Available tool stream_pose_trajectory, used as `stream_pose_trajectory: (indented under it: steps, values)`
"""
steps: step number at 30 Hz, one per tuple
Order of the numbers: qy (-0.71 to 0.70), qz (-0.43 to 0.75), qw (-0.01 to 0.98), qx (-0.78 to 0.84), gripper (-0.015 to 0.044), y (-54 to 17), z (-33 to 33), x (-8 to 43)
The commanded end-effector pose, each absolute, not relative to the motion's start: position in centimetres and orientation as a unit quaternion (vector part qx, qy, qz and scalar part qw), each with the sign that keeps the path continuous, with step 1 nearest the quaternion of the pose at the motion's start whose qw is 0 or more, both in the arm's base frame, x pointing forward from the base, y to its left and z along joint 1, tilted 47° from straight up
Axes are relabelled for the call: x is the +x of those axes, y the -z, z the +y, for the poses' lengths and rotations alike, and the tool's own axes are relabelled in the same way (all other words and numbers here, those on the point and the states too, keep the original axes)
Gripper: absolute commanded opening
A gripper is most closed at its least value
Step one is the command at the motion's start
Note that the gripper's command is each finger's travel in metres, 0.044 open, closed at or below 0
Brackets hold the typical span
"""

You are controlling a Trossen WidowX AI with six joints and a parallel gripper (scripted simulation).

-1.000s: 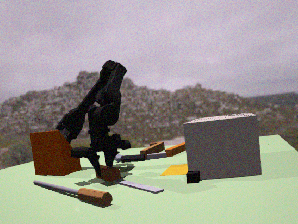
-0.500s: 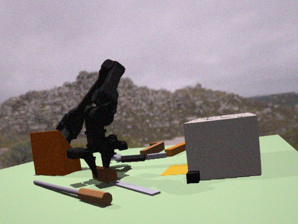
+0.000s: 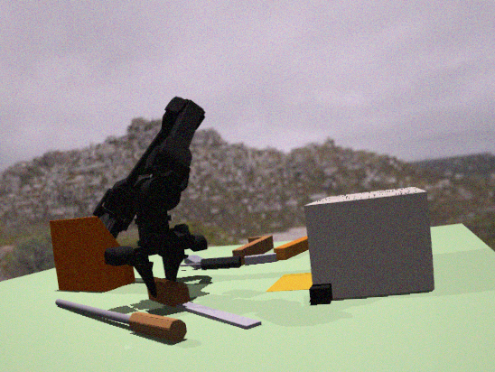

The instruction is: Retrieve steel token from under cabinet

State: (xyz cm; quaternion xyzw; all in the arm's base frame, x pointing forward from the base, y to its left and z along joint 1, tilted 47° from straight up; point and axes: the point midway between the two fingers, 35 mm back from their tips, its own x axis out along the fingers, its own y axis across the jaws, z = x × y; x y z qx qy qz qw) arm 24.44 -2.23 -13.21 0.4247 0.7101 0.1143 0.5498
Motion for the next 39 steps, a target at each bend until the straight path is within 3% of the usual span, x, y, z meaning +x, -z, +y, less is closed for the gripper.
stream_pose_trajectory:
  steps: [1,39]
  values:
    - [-0.111,0.71,0.552,0.423,0.0,13.7,-2.9,24.5]
    - [-0.111,0.71,0.553,0.422,0.0,16.5,-5.7,24.4]
